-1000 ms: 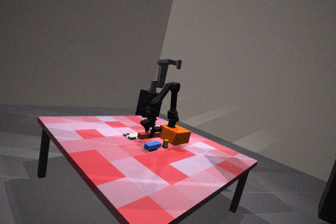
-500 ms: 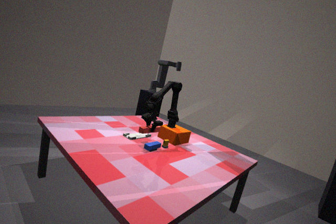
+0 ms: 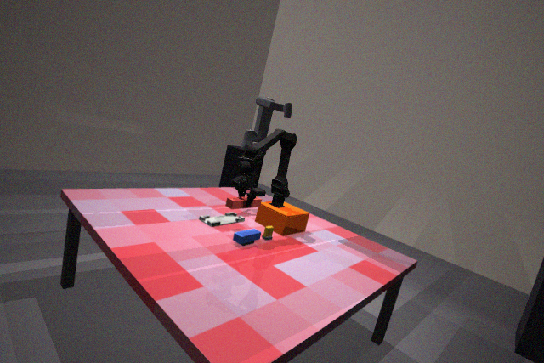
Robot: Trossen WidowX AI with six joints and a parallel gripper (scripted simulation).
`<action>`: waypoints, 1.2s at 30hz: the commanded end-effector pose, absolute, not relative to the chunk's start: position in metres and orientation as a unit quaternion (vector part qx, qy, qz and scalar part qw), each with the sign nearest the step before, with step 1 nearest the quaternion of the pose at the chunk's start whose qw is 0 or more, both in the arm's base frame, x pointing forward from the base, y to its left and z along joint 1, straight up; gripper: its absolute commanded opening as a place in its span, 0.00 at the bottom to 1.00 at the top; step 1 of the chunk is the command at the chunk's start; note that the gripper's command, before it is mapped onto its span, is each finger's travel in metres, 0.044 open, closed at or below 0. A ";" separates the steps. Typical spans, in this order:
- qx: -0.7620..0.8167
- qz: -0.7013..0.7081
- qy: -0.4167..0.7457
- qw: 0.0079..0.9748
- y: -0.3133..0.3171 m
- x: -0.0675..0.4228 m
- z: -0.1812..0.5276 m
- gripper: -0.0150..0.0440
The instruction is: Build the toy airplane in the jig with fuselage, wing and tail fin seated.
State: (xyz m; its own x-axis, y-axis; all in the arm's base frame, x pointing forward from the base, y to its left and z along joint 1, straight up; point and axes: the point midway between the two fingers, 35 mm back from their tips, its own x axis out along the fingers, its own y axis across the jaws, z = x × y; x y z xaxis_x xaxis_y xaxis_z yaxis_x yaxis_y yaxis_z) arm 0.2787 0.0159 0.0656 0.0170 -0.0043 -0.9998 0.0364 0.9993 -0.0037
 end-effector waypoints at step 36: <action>-0.012 0.005 0.701 0.713 -0.093 0.259 0.011 0.25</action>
State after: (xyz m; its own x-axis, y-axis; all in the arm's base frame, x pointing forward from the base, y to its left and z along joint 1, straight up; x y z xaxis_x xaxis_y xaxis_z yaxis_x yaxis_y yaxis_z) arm 0.2636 -0.0855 0.0164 0.0182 -0.0121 -0.9998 -0.0109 0.9999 -0.0123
